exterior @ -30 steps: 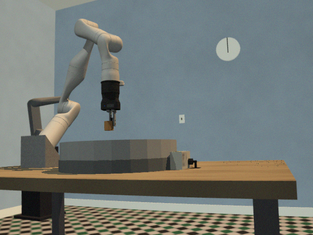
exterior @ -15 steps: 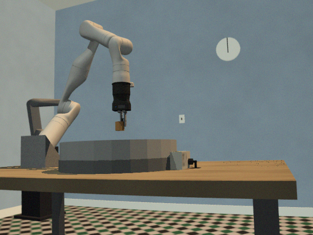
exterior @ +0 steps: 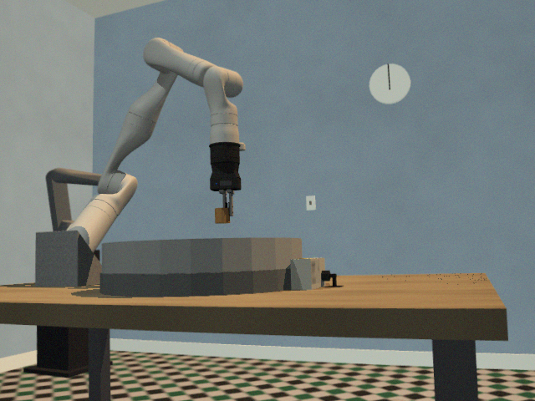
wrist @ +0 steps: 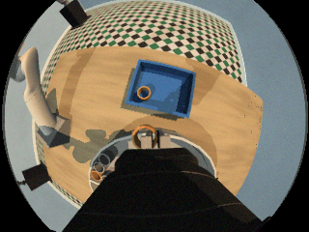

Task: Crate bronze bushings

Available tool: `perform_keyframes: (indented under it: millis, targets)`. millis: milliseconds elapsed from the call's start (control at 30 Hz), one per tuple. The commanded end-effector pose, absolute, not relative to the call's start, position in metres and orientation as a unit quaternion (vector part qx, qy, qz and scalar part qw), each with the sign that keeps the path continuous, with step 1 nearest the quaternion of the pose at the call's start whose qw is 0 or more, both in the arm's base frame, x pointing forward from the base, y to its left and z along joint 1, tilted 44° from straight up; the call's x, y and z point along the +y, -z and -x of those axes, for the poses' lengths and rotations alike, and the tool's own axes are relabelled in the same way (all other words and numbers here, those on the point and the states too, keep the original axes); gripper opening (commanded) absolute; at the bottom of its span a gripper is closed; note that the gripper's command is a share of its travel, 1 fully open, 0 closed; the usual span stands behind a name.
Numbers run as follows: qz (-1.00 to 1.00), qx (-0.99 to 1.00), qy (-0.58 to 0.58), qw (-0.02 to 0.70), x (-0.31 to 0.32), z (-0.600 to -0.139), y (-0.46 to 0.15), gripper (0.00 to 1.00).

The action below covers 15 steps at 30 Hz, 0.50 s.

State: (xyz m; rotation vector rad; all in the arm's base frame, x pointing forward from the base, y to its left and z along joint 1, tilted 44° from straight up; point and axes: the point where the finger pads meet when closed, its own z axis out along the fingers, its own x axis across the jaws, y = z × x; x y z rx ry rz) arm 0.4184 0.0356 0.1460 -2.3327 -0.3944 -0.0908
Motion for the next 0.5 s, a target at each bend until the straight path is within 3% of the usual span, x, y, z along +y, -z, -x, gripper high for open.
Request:
perform_keyframes:
  millis: [0,467]
  targets:
    - [0.913,-0.156,0.036,0.376,0.036,-0.419,-0.147,0.0]
    - [0.913,-0.156,0.036,0.376,0.072,-0.442,-0.181,0.0]
